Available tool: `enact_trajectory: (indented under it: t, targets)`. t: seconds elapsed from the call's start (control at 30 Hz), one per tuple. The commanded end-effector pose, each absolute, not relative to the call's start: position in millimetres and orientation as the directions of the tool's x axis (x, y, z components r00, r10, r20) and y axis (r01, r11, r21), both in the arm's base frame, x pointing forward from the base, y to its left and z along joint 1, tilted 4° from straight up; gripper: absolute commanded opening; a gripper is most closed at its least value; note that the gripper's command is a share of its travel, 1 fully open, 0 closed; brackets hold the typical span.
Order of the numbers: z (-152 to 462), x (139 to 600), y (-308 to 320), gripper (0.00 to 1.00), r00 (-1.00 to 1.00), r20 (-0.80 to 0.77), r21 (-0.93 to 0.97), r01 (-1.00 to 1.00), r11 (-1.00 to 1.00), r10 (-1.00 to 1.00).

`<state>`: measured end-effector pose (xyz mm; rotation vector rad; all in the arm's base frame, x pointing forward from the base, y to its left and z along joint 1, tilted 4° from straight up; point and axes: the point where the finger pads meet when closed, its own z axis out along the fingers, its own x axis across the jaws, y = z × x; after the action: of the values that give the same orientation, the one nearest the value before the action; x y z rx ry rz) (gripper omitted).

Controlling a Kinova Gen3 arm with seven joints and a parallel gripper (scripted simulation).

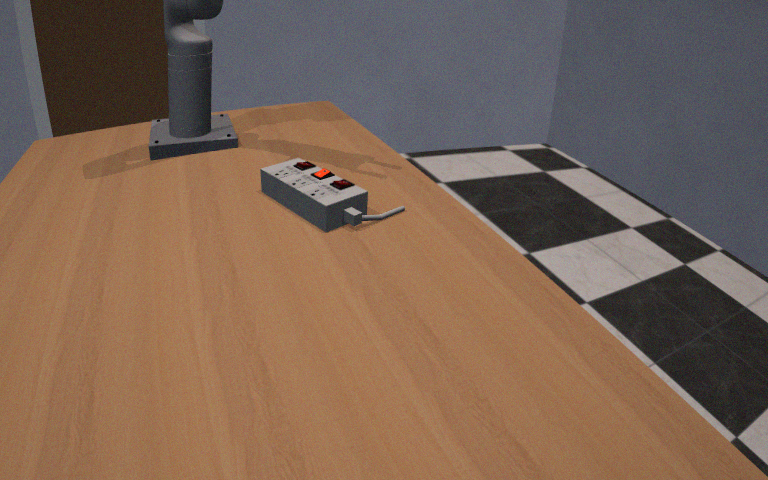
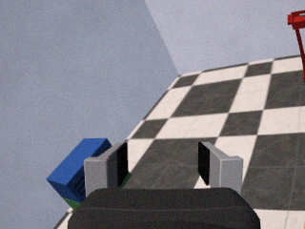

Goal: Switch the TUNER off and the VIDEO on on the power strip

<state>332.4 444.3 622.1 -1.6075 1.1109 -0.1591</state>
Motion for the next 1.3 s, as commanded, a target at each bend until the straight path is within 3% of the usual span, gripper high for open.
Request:
enact_trajectory:
  t: [0.0, 0.77, 1.03, 1.1, 1.27]
  targets:
    - [623, 332, 444, 1.0, 0.548, -0.433, -0.822, -0.565, 0.064, -0.716]
    - [604, 339, 443, 1.0, 0.517, -0.457, -0.794, -0.604, 0.069, -0.724]
    - [506, 376, 425, 1.0, 0.329, -0.519, -0.645, -0.756, 0.109, -0.789]
    - [506, 376, 425, 1.0, 0.329, -0.519, -0.645, -0.756, 0.109, -0.789]
    - [422, 393, 402, 1.0, 0.153, -0.528, -0.505, -0.847, 0.164, -0.836]
